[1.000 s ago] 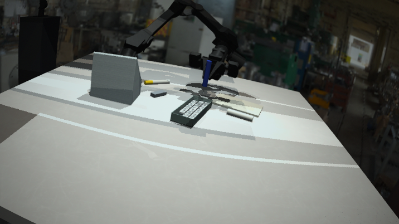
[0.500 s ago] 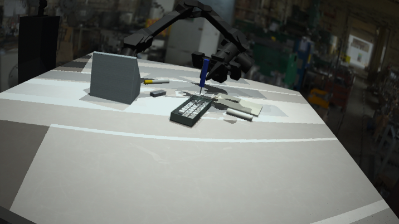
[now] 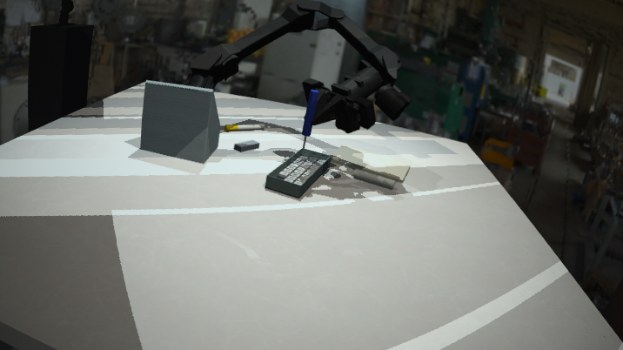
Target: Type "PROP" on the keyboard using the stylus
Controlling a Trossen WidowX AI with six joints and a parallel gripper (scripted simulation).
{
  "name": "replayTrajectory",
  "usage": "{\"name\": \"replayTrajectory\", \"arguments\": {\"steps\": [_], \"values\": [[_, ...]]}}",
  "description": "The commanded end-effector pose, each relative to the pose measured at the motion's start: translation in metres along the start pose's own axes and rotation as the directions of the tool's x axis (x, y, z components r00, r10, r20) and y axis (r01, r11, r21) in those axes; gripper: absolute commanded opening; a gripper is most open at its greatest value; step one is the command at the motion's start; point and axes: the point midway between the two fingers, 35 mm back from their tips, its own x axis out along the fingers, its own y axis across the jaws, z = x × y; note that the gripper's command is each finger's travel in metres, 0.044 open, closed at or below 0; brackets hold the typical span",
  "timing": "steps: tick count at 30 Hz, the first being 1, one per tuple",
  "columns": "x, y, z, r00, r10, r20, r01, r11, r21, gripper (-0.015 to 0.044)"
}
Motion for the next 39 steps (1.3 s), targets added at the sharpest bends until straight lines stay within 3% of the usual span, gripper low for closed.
{"name": "replayTrajectory", "arguments": {"steps": [1,24,27,39], "values": [[0.001,0.000,0.000,1.000,0.012,0.005,-0.012,1.000,0.007,0.0000],[0.018,0.000,0.030,1.000,0.013,0.005,-0.013,1.000,0.006,0.0000],[0.019,0.000,0.032,1.000,0.013,0.006,-0.013,1.000,0.006,0.0079],[0.021,0.000,0.036,1.000,0.013,0.006,-0.013,1.000,0.006,0.0081]]}}
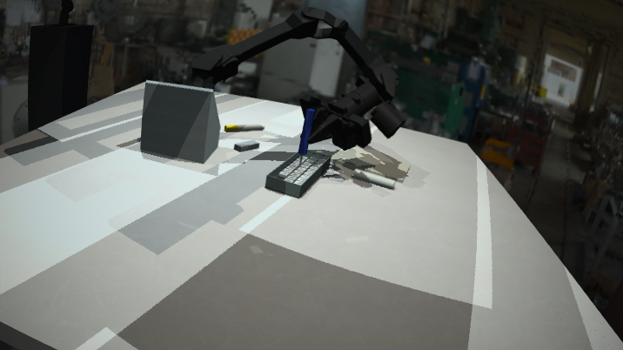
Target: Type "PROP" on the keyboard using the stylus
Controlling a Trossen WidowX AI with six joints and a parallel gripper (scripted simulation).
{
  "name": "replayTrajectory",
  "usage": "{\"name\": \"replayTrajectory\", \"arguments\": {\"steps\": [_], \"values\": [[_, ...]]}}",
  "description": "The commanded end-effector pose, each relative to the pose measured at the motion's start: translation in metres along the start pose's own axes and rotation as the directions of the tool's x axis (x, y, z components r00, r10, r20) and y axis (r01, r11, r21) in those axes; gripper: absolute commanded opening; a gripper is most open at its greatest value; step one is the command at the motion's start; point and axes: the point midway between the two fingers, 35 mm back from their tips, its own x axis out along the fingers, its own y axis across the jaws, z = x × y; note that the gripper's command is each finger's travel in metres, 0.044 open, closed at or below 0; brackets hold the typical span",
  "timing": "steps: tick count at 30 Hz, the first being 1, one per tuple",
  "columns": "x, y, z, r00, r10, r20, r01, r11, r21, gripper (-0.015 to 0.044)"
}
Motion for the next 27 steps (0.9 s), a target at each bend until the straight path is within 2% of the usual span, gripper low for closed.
{"name": "replayTrajectory", "arguments": {"steps": [1,27], "values": [[0.0010,-0.0001,0.0027,1.000,0.001,0.005,-0.001,1.000,0.004,0.0081],[0.0062,0.0000,0.0118,1.000,0.001,0.005,-0.001,1.000,0.004,0.0081]]}}
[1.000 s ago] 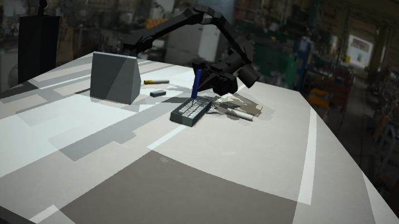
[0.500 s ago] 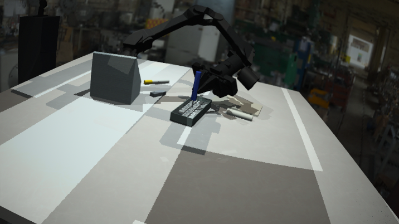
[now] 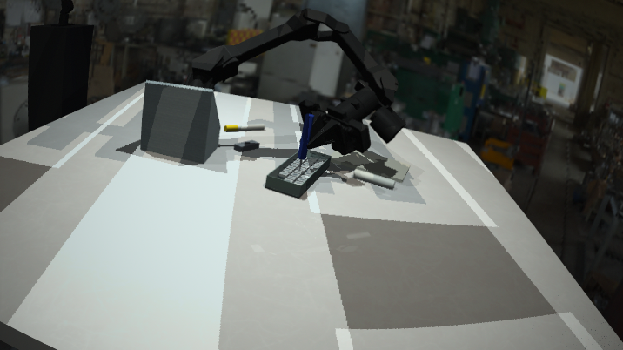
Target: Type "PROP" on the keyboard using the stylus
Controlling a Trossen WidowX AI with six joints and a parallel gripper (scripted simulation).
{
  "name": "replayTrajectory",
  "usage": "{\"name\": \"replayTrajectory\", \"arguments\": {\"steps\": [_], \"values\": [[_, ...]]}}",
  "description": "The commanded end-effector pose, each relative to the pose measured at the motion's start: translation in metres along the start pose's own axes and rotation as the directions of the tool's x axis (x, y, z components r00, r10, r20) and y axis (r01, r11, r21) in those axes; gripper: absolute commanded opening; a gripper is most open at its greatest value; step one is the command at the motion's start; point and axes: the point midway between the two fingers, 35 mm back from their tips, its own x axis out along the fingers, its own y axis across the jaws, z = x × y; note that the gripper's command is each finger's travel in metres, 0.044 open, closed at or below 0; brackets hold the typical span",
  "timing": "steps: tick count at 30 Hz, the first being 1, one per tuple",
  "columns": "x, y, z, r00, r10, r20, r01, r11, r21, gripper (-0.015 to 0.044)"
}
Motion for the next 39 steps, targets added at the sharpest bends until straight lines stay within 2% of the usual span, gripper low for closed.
{"name": "replayTrajectory", "arguments": {"steps": [1,20,28,39], "values": [[0.001,0.000,0.002,1.000,0.002,0.004,-0.002,1.000,0.004,0.0081],[0.002,0.000,0.004,1.000,0.002,0.004,-0.002,1.000,0.004,0.0081],[-0.014,0.001,-0.027,1.000,0.002,0.003,-0.002,1.000,0.005,0.0081],[-0.014,0.001,-0.026,1.000,0.004,0.009,-0.004,1.000,0.011,0.0081]]}}
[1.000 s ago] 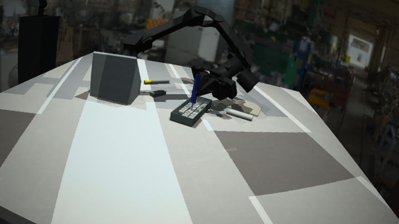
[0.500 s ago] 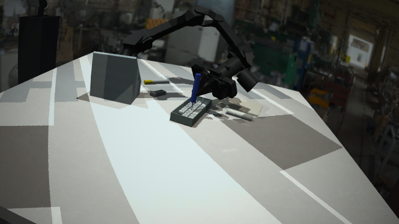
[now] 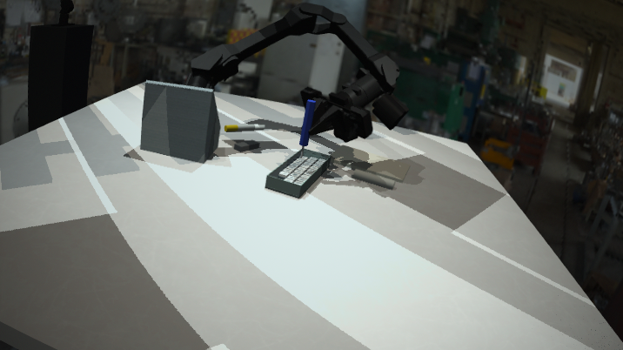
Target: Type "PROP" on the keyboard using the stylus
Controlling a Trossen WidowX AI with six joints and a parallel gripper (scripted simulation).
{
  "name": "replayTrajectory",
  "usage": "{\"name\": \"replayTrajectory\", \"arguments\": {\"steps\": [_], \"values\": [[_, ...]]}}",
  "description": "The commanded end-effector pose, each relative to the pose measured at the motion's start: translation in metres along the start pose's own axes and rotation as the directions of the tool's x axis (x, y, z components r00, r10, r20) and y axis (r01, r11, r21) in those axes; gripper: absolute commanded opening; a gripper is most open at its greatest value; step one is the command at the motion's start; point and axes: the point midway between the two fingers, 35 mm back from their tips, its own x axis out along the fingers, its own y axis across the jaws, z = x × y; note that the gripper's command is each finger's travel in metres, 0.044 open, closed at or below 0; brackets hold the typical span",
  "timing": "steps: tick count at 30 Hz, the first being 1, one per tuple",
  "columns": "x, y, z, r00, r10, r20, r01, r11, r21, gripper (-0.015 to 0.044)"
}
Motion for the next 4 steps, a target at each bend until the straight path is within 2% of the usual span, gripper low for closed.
{"name": "replayTrajectory", "arguments": {"steps": [1,4], "values": [[0.0001,-0.0002,-0.0002,1.000,0.001,0.001,-0.001,1.000,0.002,0.0081],[0.0001,-0.0002,-0.0002,1.000,0.001,0.001,-0.001,1.000,0.002,0.0081]]}}
